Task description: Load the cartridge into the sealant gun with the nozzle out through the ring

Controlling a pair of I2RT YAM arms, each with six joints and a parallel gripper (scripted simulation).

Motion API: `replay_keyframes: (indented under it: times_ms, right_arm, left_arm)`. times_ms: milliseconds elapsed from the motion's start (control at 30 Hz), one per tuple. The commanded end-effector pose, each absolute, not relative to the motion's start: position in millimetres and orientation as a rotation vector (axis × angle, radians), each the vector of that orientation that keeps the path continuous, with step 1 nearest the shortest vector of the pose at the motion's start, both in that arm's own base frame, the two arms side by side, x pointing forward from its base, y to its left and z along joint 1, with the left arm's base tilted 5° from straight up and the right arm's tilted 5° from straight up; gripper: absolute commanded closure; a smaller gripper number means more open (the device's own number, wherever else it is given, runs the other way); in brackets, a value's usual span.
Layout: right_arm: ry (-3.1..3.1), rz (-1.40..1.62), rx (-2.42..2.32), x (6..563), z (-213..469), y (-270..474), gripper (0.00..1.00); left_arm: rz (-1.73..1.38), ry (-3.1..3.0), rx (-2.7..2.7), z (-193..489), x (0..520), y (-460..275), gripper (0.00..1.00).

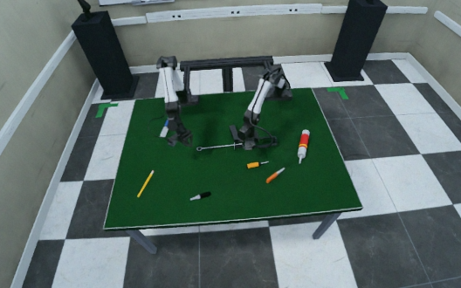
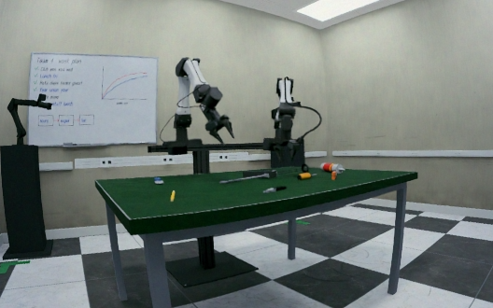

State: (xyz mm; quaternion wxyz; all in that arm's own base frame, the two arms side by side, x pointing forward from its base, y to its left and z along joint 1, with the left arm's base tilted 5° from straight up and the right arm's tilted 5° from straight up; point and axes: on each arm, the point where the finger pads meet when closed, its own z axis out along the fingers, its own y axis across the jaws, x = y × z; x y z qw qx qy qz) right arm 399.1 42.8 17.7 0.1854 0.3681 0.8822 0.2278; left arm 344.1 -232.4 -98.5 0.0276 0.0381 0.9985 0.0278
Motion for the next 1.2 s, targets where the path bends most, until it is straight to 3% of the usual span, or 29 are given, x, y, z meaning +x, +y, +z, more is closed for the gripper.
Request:
replay_keyframes:
  times_ms: [0, 333, 733, 900, 1167]
  right_arm:
    - [2.389, 0.620, 0.829, 426, 64, 42, 0.49]
    - [2.322, 0.546, 0.636, 427, 103, 38, 0.49]
    - [2.060, 0.411, 0.355, 445, 212, 27, 0.49]
    - [2.068, 0.367, 0.332, 436, 210, 20, 0.49]
    - [1.863, 0.261, 0.184, 433, 293, 15, 0.49]
  left_arm:
    - [0.022, 3.038, 0.232, -83, 361, -218, 0.26]
    - [0.026, 3.031, 0.305, -78, 380, -162, 0.26]
    - [0.049, 3.012, 0.417, -71, 393, -71, 0.26]
    - [0.053, 3.008, 0.444, -70, 393, -50, 0.26]
    - [0.078, 2.993, 0.520, -65, 386, 12, 0.26]
